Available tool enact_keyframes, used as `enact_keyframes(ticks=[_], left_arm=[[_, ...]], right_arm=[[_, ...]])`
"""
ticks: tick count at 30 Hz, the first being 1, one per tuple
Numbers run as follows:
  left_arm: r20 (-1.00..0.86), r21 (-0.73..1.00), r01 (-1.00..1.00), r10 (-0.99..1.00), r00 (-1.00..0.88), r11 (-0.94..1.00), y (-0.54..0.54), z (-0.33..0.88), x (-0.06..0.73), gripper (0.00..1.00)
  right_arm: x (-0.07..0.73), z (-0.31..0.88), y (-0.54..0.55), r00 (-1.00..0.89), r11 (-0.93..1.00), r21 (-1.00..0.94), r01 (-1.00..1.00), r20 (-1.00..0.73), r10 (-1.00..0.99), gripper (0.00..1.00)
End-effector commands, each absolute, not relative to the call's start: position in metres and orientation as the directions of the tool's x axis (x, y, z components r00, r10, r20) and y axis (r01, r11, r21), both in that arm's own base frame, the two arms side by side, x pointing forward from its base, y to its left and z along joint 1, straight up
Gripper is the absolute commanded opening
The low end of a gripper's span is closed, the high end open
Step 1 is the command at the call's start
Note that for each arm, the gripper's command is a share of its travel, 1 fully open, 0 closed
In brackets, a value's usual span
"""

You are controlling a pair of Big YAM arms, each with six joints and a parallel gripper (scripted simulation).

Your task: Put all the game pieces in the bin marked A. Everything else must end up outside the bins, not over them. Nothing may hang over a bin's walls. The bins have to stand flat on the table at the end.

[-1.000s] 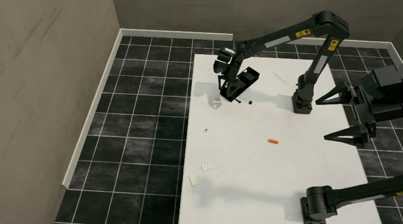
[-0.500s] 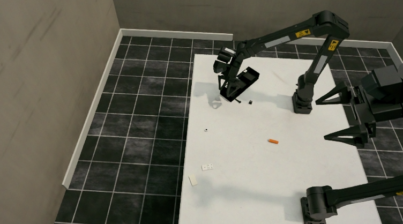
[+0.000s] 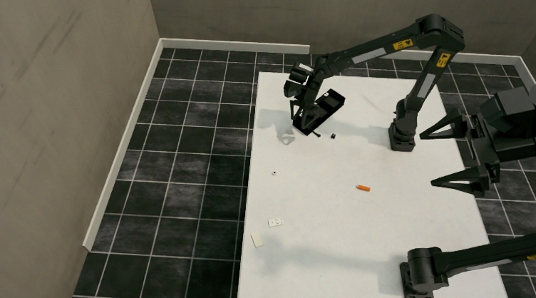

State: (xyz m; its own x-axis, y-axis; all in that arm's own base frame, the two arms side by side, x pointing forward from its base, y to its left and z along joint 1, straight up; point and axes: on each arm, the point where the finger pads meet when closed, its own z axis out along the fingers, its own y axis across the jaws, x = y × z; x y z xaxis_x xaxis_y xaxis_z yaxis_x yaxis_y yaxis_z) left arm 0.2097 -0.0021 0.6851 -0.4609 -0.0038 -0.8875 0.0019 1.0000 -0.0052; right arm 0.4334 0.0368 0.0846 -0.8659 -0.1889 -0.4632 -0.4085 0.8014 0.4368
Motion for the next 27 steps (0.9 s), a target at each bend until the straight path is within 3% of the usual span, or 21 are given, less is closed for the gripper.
enact_keyframes(ticks=[1, 8, 23, 27], left_arm=[[-0.901, 0.0, 0.0, 0.0, -0.434, 1.0, 0.0, 0.698, 0.198, 1.0], [-0.901, 0.0, 0.0, 0.0, -0.434, 1.0, 0.0, 0.698, 0.198, 1.0], [-0.901, 0.0, 0.0, 0.0, -0.434, 1.0, 0.0, 0.698, 0.198, 1.0], [-0.901, 0.0, 0.0, 0.0, -0.434, 1.0, 0.0, 0.698, 0.198, 1.0]], right_arm=[[0.433, 0.085, 0.037, -0.866, 0.801, 0.437, -0.409, -0.463, -0.189, 1.0], [0.433, 0.085, 0.037, -0.866, 0.801, 0.437, -0.409, -0.463, -0.189, 1.0], [0.449, 0.225, 0.035, -0.833, 0.806, 0.401, -0.436, -0.517, -0.194, 1.0], [0.437, 0.222, -0.001, -0.893, 0.904, 0.305, -0.301, -0.423, -0.154, 1.0]])
